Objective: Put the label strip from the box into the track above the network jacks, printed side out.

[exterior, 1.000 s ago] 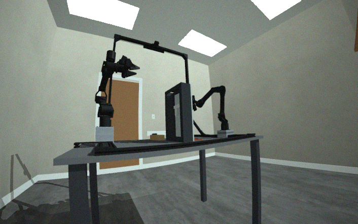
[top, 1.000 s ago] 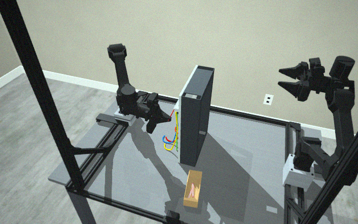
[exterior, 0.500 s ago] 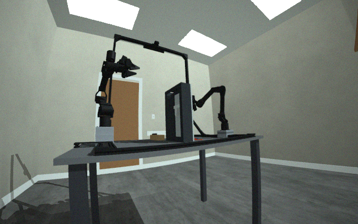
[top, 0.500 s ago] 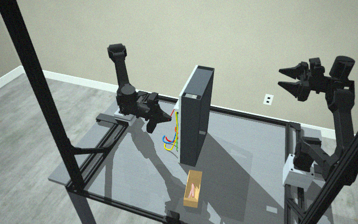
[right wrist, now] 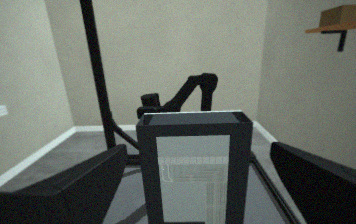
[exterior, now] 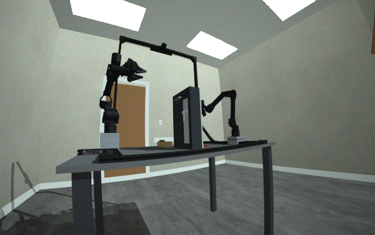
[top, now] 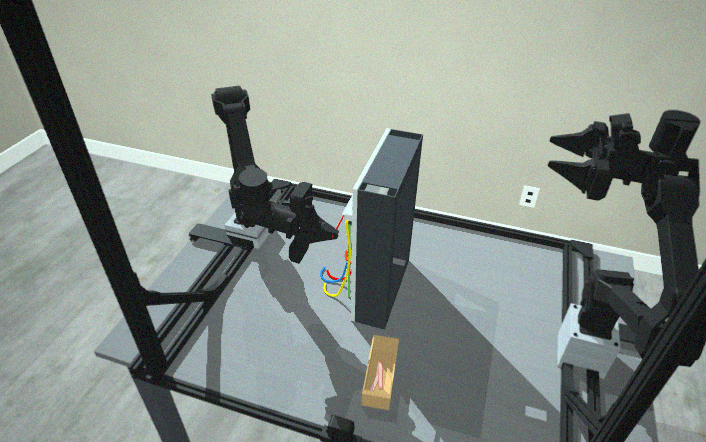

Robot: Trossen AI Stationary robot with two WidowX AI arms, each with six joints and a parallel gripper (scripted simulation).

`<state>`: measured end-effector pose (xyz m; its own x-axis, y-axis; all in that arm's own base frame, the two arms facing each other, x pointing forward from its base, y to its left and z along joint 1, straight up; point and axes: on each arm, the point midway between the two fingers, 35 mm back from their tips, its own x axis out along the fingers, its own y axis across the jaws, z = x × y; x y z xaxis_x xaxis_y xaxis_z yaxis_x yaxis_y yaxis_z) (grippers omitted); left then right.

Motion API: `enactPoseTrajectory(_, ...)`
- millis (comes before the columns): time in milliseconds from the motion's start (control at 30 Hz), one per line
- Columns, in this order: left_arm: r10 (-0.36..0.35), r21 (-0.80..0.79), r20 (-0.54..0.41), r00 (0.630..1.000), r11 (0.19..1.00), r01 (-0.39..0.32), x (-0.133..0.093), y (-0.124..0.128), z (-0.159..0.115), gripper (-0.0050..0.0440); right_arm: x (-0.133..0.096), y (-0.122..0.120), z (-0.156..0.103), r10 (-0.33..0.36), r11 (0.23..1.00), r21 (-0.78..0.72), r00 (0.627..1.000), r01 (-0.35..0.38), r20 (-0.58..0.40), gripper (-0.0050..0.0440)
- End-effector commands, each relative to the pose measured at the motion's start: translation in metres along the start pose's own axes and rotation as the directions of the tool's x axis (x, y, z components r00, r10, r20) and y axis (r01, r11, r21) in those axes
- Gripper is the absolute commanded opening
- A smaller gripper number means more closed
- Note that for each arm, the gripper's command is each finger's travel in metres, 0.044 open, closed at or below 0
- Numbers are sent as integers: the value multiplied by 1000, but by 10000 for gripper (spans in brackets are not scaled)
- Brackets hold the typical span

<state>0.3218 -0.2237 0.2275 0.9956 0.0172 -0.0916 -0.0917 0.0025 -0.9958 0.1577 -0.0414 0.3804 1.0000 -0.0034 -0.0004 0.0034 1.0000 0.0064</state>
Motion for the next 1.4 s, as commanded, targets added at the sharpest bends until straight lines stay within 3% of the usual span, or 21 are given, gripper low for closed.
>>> enactPoseTrajectory(0, -17, -21, -2, 1000, 1000, 17, -1, -10, -1, -50, 0, 2, 3, 3, 1000, -12, 1000, -3, 1, 440)
enactPoseTrajectory(1367, -17, -21, -2, 1000, 1000, 17, 0, -5, -2, -50, 0, 2, 3, 3, 1000, -12, 1000, -3, 1, 440)
